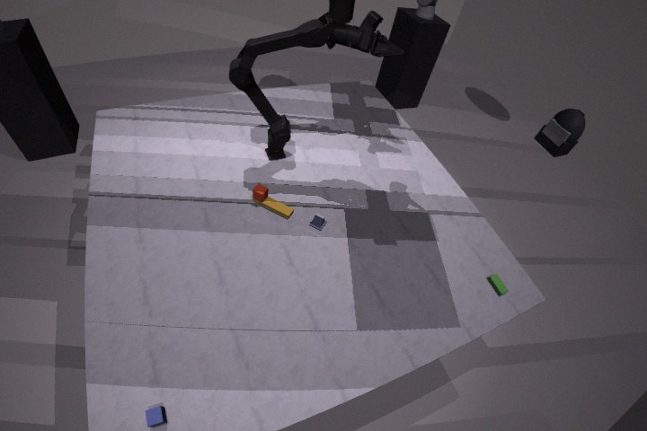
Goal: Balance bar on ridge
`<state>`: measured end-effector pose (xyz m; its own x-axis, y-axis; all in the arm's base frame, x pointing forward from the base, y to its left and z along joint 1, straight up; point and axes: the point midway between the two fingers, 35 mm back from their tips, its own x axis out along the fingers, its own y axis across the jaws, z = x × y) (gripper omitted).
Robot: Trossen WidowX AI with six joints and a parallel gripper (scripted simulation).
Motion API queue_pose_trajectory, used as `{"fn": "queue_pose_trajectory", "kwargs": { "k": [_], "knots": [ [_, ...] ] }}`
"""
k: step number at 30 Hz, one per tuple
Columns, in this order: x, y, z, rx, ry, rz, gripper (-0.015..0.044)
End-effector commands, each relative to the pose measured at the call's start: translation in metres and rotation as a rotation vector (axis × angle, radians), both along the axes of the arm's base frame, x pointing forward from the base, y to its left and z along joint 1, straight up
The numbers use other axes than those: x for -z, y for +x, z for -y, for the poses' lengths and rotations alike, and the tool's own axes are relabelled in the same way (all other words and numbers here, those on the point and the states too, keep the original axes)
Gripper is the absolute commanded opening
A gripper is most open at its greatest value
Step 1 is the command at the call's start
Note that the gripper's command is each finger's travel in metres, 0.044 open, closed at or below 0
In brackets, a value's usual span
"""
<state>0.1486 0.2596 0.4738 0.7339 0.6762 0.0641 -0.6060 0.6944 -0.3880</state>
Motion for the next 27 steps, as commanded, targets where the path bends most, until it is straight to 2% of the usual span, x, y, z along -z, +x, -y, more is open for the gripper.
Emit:
{"fn": "queue_pose_trajectory", "kwargs": {
  "k": [1,27],
  "knots": [
    [0.016,0.014,-0.003,0.031,-0.083,0.000,0.0315],
    [0.106,0.110,0.040,0.256,-0.520,-0.135,0.0315]
  ]
}}
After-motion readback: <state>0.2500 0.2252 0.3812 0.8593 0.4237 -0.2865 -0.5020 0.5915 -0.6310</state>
